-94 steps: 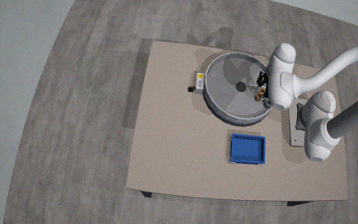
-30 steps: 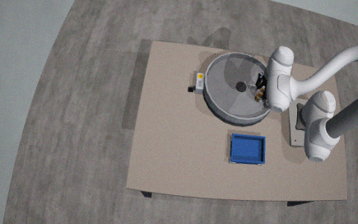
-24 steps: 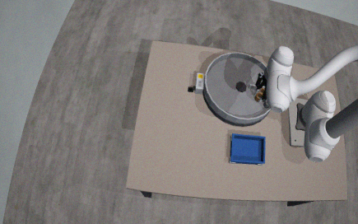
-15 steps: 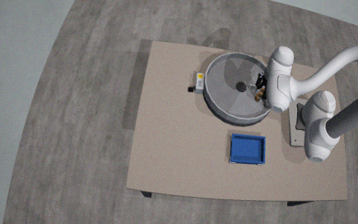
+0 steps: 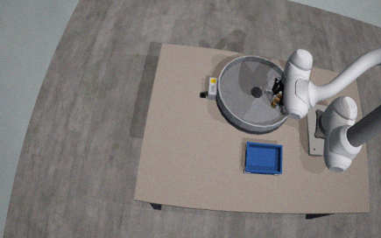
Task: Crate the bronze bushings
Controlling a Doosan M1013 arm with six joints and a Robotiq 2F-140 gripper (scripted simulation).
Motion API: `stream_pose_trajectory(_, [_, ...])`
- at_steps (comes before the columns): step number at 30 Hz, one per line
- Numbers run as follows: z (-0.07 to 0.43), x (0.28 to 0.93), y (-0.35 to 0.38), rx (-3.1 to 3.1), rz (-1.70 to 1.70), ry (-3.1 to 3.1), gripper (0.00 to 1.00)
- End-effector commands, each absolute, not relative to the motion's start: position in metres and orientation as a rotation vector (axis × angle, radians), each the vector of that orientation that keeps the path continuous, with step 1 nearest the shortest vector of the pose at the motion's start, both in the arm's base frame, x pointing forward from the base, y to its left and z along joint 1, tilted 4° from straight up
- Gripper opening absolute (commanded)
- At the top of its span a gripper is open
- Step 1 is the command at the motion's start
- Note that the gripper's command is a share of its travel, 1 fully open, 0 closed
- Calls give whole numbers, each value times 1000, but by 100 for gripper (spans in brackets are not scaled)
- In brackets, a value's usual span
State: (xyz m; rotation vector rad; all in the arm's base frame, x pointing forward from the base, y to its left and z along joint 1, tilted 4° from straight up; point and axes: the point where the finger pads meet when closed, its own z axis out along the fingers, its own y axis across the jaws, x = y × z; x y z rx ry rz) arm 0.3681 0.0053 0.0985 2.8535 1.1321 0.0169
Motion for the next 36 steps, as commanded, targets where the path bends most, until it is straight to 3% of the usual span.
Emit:
stream_pose_trajectory(1, [93,364,3,2850,1,1136,0])
stream_pose_trajectory(14, [98,364,3,2850,1,1136,0])
stream_pose_trajectory(36, [167,362,8,2850,1,1136,0])
